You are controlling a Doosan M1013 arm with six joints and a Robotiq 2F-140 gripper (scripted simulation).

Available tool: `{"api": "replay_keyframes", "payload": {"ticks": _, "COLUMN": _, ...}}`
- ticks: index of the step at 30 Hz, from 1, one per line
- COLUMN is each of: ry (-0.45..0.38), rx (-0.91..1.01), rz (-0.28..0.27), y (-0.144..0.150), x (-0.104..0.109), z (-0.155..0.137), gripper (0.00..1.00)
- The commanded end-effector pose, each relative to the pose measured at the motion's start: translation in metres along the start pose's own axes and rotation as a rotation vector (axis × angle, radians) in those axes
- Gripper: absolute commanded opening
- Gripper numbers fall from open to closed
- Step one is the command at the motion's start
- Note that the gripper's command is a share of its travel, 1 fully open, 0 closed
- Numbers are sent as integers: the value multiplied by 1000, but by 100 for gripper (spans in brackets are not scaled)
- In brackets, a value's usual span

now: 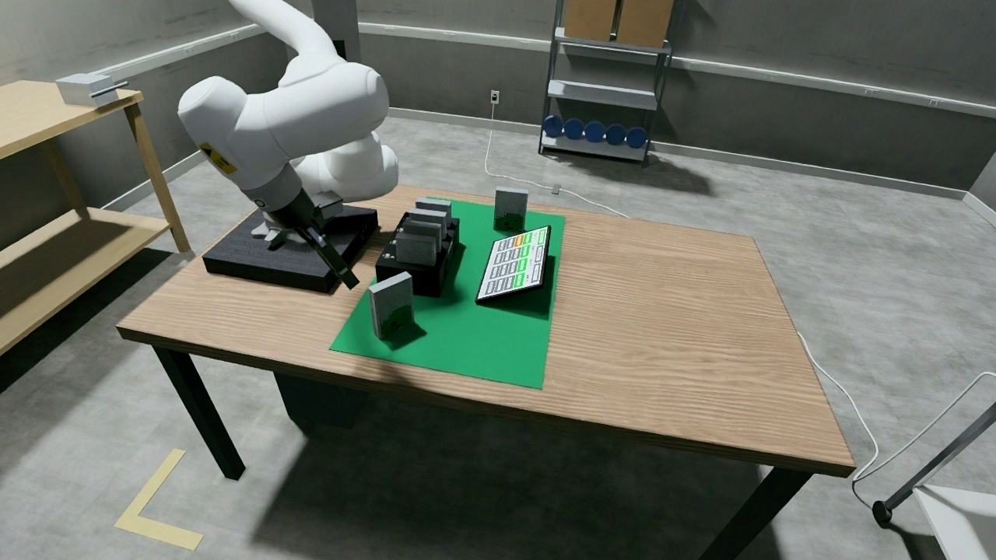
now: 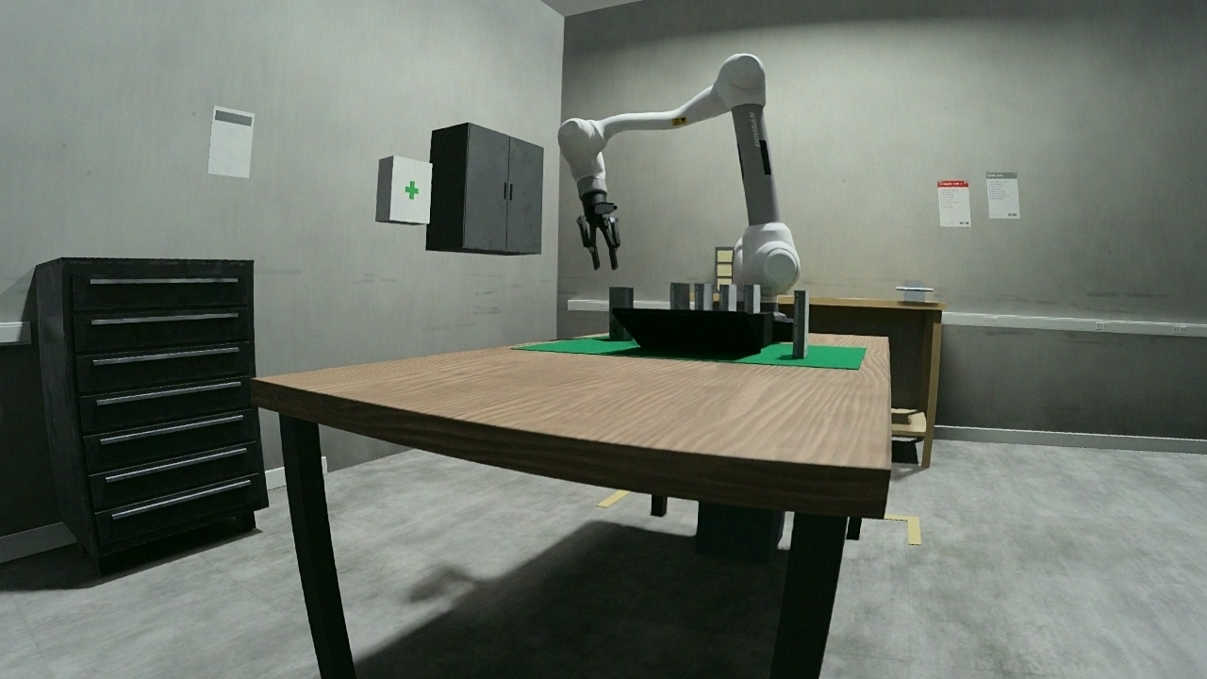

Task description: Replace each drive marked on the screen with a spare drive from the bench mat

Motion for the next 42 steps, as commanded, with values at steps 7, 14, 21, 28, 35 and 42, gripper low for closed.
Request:
{"api": "replay_keyframes", "payload": {"ticks": 7, "ry": -41, "rx": -1, "rz": -4, "y": -1, "x": 0, "z": 3, "gripper": 40}}
{"api": "replay_keyframes", "payload": {"ticks": 14, "ry": -145, "rx": -2, "rz": -21, "y": -2, "x": -1, "z": 10, "gripper": 40}}
{"api": "replay_keyframes", "payload": {"ticks": 21, "ry": -320, "rx": -3, "rz": -50, "y": -5, "x": -4, "z": 21, "gripper": 40}}
{"api": "replay_keyframes", "payload": {"ticks": 28, "ry": -386, "rx": -1, "rz": -68, "y": -5, "x": -5, "z": 26, "gripper": 40}}
{"api": "replay_keyframes", "payload": {"ticks": 35, "ry": -395, "rx": 0, "rz": -71, "y": -4, "x": -5, "z": 27, "gripper": 10}}
{"api": "replay_keyframes", "payload": {"ticks": 42, "ry": -395, "rx": 0, "rz": -71, "y": -4, "x": -5, "z": 27, "gripper": 10}}
Point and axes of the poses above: the point where the finger pads meet when closed, its own x axis back along the fingers, its own y axis across the jaws, z = x × y, the point moved 7 cm from there along x, back along the fingers, and after that the axes turned 10 degrees about -x, right-handed, at the moved point
